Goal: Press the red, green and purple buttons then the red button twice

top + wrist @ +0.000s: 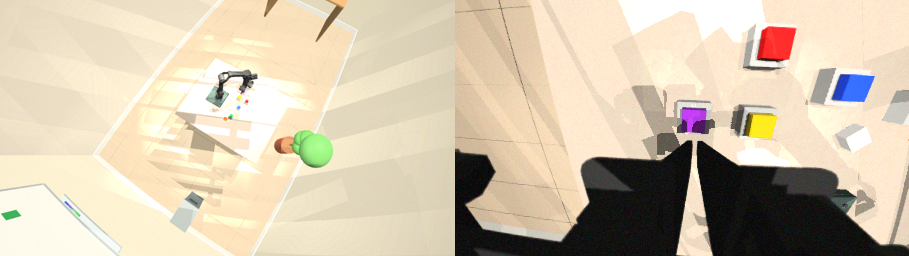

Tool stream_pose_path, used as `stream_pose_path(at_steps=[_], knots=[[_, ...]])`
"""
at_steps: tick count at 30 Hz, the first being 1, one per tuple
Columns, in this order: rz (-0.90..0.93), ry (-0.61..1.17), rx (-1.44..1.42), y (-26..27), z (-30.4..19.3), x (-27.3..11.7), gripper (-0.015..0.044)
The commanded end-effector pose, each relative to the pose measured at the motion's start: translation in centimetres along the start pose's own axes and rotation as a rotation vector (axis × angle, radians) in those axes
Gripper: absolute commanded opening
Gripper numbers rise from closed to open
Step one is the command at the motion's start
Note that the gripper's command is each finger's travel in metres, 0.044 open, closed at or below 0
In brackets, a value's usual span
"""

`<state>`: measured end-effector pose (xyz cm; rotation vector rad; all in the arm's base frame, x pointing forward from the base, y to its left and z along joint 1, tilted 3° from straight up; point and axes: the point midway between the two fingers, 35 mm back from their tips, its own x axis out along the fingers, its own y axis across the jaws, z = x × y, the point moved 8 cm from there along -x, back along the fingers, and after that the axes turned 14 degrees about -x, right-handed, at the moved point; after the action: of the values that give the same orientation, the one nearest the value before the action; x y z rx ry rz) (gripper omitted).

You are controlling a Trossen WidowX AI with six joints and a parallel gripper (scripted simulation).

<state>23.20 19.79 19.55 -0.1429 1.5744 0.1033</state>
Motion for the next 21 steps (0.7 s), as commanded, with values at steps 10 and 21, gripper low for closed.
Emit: stream_pose_path(at_steps=[10,21], knots=[[-0.009,0.000,0.004,-9.2,6.3,-1.2,0.0020],[-0.012,0.000,0.004,-11.3,7.3,1.9,0.0020]])
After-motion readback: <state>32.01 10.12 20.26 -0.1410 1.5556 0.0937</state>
